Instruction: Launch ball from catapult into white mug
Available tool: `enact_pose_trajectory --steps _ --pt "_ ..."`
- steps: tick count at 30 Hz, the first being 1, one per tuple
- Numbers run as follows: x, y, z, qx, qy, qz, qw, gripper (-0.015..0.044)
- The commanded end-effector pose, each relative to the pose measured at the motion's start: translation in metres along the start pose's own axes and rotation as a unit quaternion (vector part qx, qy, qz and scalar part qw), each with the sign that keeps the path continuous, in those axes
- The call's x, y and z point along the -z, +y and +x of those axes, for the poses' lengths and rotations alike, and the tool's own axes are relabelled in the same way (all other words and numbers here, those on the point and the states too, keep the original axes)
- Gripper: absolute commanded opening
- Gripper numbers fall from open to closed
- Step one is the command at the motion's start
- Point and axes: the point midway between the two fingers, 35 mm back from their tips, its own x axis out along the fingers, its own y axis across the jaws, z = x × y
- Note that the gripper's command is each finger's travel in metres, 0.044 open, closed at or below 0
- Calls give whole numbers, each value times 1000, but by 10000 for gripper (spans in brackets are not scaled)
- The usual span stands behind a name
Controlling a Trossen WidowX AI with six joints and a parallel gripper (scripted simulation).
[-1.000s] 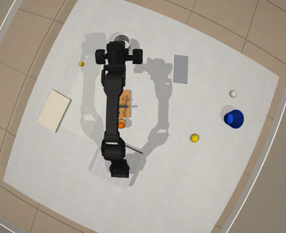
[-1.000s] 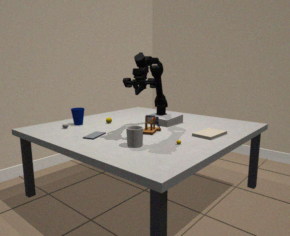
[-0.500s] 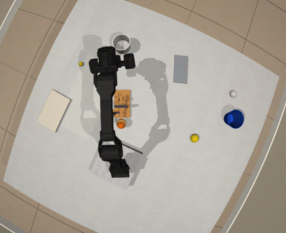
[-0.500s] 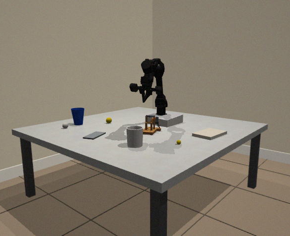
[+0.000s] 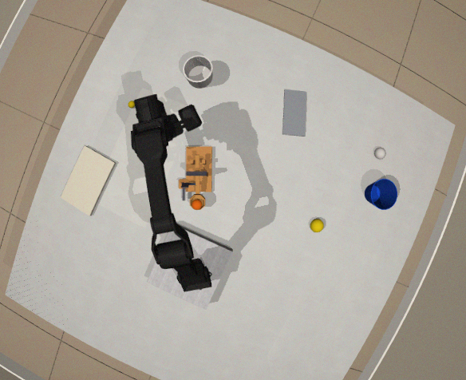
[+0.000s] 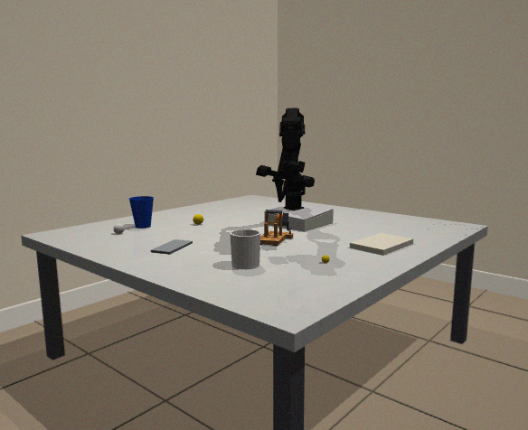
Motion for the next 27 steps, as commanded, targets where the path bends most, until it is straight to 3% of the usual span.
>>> enact_pose_trajectory --steps 1,14,27 --pt "15 14 -1 5 28 -42 999 0" --pt "76 59 2 14 143 -208 967 0" --pt "134 83 -7 26 244 -375 894 0"
